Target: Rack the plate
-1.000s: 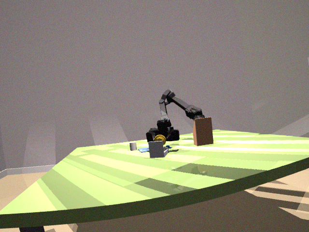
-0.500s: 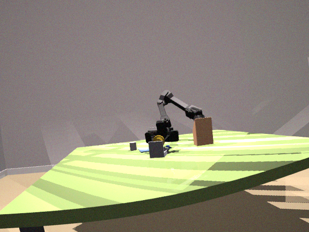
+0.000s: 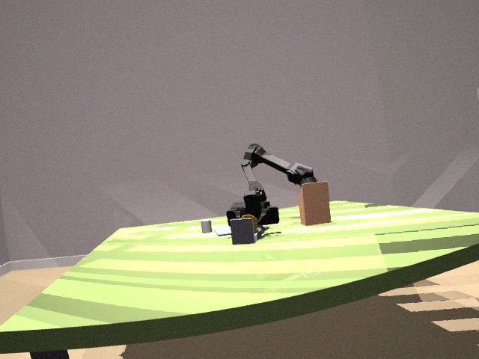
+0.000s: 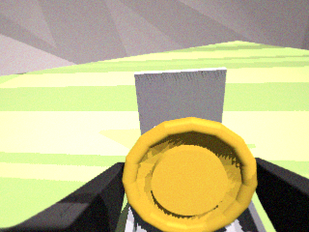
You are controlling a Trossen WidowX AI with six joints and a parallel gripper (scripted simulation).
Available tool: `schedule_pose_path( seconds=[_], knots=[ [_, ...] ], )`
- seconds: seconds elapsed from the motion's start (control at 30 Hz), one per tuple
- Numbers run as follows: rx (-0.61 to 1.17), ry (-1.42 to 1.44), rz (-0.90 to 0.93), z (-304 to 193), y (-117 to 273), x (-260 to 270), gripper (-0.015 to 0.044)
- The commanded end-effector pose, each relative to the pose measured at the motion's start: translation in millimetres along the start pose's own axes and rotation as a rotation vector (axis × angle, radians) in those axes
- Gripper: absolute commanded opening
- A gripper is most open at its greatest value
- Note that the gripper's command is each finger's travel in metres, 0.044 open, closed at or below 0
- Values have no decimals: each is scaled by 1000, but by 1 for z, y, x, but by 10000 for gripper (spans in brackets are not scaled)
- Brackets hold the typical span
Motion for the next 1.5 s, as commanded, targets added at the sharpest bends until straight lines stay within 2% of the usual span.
schedule_pose_path(
  seconds=[0.0,0.17,0.67,0.9,1.23,1.47],
  knots=[
    [3,-4,1,0,0,0,0],
    [3,-4,1,0,0,0,0],
    [1,0,-1,0,0,0,394],
    [3,1,2,7,1,-3,400],
    [-2,-6,1,114,18,-25,400],
    [56,-103,40,120,16,-28,400]
  ],
)
Point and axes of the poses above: the point midway between the two fingers, 35 mm back from their tips, its own y axis back along the fingers, its own x axis across the jaws, z = x × y, the point moved 9 cm from there along y, back along the fingers, and after that the axes turned 5 degrees about y, right-handed, at the moved point
